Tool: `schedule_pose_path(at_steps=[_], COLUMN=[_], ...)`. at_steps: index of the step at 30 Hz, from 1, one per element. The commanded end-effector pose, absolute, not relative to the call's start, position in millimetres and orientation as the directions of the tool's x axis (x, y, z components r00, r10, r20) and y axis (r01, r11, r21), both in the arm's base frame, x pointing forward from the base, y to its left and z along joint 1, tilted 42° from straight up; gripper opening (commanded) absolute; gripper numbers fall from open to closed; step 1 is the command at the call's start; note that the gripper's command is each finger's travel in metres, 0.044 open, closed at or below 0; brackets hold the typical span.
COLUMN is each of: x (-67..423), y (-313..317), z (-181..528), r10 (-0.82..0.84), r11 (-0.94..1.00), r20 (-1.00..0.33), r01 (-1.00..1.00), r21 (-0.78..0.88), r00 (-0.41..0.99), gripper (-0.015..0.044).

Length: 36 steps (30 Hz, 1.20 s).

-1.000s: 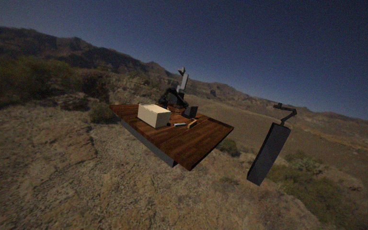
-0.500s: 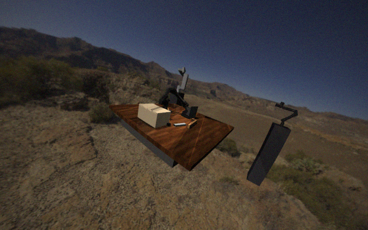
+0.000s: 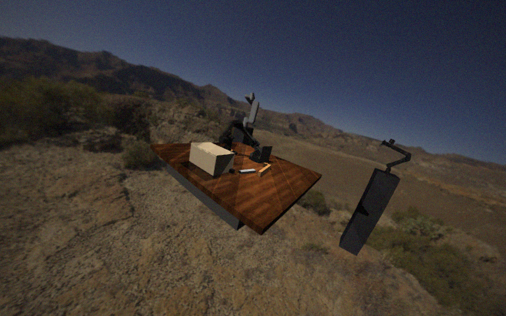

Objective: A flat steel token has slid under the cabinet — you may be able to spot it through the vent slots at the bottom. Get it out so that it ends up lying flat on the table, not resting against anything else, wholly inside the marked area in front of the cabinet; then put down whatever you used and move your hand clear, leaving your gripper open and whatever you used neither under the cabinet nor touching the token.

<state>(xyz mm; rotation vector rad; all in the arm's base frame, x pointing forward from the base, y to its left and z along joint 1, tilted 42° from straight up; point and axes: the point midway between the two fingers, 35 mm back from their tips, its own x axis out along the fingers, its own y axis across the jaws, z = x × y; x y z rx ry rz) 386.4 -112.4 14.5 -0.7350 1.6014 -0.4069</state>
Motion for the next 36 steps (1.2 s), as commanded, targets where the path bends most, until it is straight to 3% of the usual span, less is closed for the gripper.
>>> schedule_pose_path(at_steps=[1,36], x=[380,346], y=[-114,-120], z=[15,22], r10=[-0.663,-0.664], r11=[0.733,0.733], r20=[-0.747,-0.747], r01=[-0.232,-0.234], r21=[-0.639,-0.639], r00=[-0.036,-0.038], gripper=[0.0000,0.0000])
